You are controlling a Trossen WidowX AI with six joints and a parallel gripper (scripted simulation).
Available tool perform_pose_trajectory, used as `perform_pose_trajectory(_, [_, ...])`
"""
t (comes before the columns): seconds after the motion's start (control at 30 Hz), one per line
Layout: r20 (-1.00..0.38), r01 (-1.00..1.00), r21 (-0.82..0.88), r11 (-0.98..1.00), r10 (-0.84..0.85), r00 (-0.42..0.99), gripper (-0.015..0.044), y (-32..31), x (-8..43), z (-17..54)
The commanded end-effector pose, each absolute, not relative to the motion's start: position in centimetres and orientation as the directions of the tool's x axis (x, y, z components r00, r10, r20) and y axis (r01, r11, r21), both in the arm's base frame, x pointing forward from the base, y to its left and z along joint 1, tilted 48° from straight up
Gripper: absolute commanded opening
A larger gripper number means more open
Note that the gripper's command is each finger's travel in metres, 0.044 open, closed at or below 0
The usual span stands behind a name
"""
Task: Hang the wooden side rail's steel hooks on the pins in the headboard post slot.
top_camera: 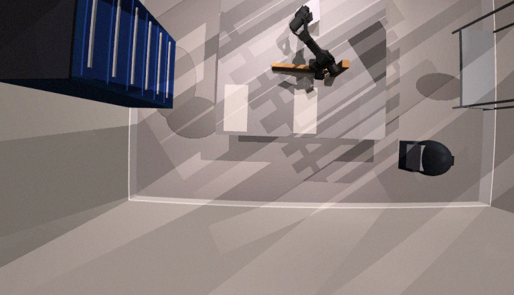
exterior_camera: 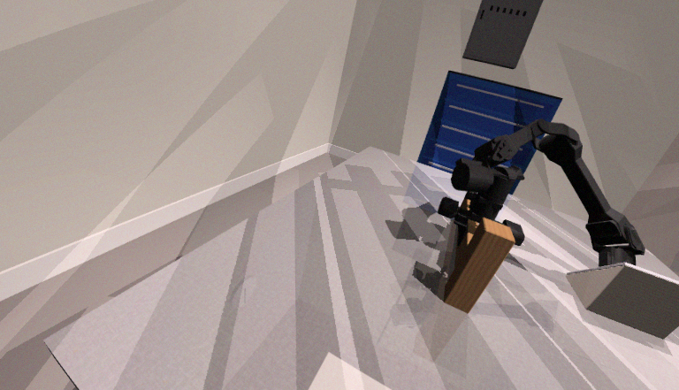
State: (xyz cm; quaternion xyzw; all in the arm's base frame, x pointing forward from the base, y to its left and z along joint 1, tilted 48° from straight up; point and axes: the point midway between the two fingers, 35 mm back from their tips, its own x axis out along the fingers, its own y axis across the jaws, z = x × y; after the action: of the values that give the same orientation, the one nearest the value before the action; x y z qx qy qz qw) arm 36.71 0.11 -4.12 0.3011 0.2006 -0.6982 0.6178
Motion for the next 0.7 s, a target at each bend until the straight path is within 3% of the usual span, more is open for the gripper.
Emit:
perform_pose_trajectory(0.0, [-0.672, 0.985, 0.096, -0.145, -0.740, -0.044, 0.0000, 0.80, 36.74, -4.07])
perform_pose_trajectory(0.67, [-0.672, 0.985, 0.096, -0.145, -0.740, -0.044, 0.0000, 0.83, 36.78, -4.31])
